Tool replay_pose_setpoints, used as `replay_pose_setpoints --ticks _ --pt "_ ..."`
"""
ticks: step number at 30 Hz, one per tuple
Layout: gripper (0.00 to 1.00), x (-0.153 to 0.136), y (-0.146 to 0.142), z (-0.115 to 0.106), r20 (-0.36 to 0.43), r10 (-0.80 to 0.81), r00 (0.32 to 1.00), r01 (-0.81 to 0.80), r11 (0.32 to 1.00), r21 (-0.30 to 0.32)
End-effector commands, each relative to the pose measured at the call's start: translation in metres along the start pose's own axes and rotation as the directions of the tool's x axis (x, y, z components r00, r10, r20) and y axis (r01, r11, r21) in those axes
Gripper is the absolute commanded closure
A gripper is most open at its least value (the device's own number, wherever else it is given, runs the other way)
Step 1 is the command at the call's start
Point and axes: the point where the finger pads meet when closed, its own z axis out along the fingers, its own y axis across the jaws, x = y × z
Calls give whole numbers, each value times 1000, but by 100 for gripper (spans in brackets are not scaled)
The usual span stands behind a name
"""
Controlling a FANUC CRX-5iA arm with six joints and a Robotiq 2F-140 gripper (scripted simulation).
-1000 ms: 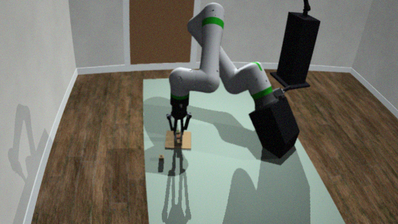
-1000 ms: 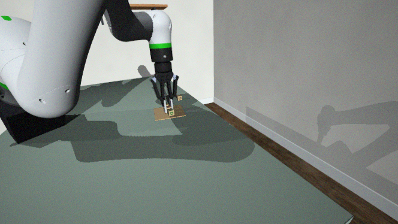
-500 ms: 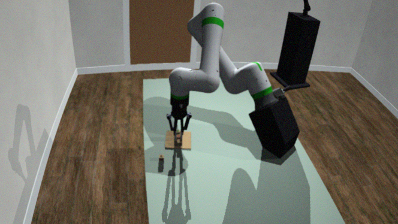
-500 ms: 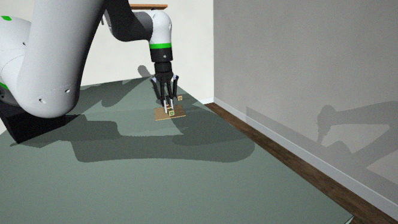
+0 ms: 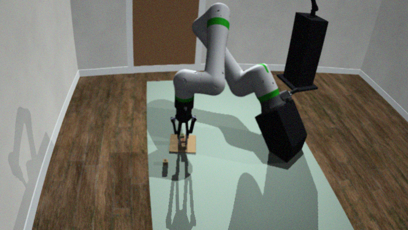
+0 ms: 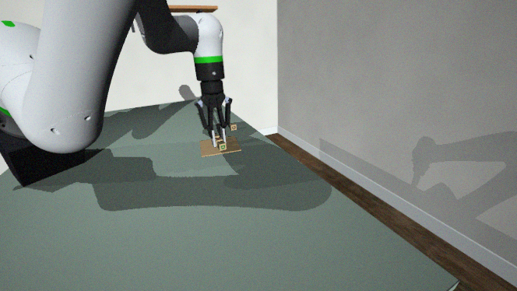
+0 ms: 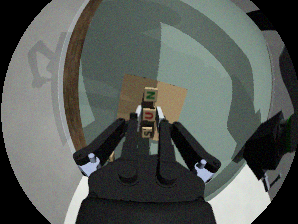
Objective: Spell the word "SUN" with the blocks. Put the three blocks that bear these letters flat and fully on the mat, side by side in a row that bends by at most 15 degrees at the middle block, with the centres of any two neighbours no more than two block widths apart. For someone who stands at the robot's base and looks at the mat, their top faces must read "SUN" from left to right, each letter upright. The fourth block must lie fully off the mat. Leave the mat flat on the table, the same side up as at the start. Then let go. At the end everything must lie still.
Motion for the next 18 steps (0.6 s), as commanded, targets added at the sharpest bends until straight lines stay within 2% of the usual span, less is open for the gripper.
replay_pose_setpoints --ticks 1,18 --pt "78 0 0 0 0 0 1000 0 1000 0" --pt "75 0 0 -3 0 0 1000 0 1000 0"
